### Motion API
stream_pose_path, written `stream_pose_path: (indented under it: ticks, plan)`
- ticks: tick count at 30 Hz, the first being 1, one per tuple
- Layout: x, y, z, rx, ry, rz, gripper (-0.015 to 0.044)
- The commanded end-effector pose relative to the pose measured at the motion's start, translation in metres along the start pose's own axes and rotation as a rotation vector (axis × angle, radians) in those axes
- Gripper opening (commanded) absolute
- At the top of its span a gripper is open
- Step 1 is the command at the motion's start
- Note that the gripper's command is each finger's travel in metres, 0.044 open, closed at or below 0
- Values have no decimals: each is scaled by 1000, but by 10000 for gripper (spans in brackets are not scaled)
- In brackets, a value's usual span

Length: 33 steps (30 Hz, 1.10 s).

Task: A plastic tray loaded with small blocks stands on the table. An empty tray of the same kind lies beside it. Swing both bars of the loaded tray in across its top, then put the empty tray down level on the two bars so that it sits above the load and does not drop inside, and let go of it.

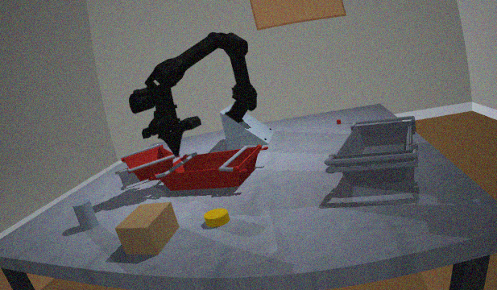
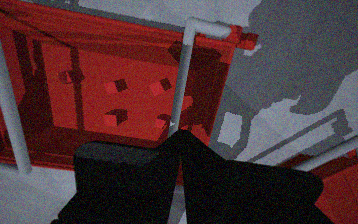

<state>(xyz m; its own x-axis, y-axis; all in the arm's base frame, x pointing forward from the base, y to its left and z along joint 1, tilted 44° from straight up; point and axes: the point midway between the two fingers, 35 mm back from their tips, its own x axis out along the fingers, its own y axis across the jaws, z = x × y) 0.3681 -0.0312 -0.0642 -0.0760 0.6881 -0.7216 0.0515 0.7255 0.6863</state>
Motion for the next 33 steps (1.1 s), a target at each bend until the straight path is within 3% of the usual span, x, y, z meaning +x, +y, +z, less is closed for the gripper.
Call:
stream_pose_path:
  ticks: [1,31,33]
  plan:
    - [0,0,0,0,0,0,0]
    - [0,0,0,0,0,0,0]
    - [0,0,0,0,0,0,52]
